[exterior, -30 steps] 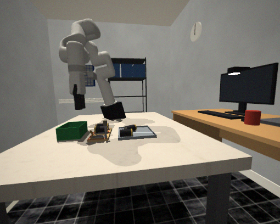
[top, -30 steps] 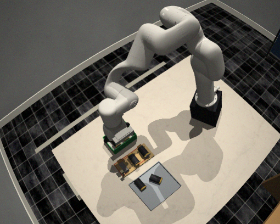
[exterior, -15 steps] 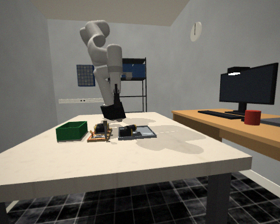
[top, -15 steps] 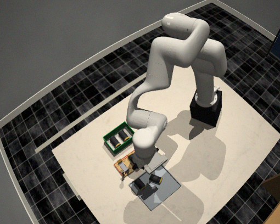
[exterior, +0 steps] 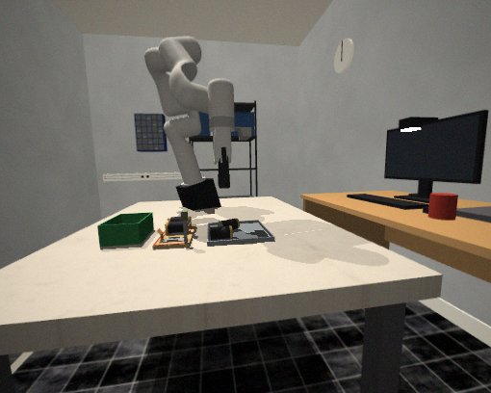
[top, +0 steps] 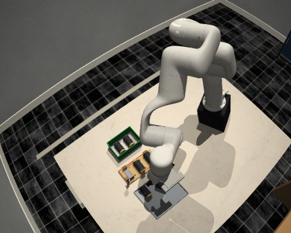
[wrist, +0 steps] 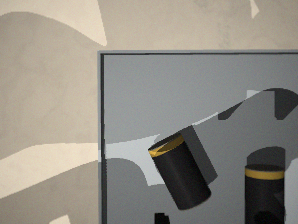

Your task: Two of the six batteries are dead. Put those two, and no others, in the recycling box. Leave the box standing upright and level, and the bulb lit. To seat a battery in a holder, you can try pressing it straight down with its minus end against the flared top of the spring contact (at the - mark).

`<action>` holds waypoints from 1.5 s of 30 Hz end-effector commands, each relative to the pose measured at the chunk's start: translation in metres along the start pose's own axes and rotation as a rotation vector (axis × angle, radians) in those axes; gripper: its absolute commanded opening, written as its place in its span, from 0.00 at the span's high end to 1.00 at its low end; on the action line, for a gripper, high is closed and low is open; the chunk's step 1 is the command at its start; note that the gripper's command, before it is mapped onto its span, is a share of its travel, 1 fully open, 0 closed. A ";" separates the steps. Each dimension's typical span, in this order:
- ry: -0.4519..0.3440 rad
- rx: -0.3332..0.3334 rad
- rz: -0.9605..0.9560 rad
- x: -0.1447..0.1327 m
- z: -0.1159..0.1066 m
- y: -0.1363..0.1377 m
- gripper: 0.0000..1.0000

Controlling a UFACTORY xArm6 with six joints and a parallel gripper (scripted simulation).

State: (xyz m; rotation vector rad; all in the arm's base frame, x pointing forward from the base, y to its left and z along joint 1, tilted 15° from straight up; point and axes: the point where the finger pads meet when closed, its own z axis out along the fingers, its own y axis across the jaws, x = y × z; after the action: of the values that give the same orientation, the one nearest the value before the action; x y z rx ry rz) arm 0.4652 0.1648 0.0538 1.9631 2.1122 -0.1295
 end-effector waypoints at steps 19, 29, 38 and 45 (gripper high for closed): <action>0.001 -0.004 -0.459 0.001 -0.002 0.001 0.49; 0.001 -0.004 -0.463 0.001 0.012 0.001 0.49; 0.001 -0.004 -0.463 0.001 0.077 0.002 0.49; 0.001 -0.004 -0.463 0.001 0.077 0.002 0.49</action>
State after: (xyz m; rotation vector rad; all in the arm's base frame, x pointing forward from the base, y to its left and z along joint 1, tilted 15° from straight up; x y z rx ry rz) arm 0.4750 0.1474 -0.0209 1.4367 2.5262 -0.2112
